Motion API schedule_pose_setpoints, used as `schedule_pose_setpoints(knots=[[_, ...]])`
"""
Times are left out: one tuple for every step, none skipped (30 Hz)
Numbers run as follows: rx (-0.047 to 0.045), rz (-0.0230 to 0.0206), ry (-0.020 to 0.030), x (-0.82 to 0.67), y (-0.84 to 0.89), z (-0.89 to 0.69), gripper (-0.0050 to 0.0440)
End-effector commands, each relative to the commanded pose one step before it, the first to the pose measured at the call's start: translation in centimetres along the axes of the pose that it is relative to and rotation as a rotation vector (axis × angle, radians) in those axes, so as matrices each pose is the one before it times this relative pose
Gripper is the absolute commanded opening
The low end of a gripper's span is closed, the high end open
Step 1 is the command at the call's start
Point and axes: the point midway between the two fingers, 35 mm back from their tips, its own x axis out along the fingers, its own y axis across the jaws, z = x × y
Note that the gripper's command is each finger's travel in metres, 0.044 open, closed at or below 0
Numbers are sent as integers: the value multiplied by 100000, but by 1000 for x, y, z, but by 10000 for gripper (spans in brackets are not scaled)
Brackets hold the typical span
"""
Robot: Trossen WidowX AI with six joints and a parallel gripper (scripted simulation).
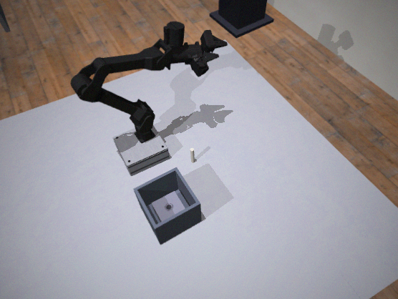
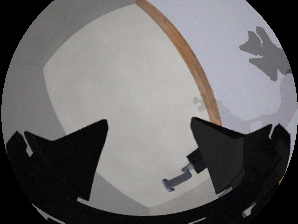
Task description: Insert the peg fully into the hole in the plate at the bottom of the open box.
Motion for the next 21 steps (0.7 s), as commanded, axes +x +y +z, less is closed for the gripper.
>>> schedule_pose_setpoints(knots=[[0,0,0,0,0,0,400],[0,0,0,0,0,0,400],[0,0,0,0,0,0,400],[0,0,0,0,0,0,400],[0,0,0,0,0,0,400],[0,0,0,0,0,0,400],[0,0,0,0,0,0,400],[0,0,0,0,0,0,400],[0,0,0,0,0,0,400],[0,0,0,0,0,0,400],[0,0,0,0,0,0,400],[0,0,0,0,0,0,400],[0,0,0,0,0,0,400],[0,0,0,0,0,0,400],[0,0,0,0,0,0,400],[0,0,0,0,0,0,400],[0,0,0,0,0,0,400],[-550,-554,-1084,93,-37,279,424],[-1590,-1706,-3233,267,-113,840,440],[-2451,-2995,-5318,421,-203,1406,440],[-2685,-3957,-6417,494,-284,1734,440]])
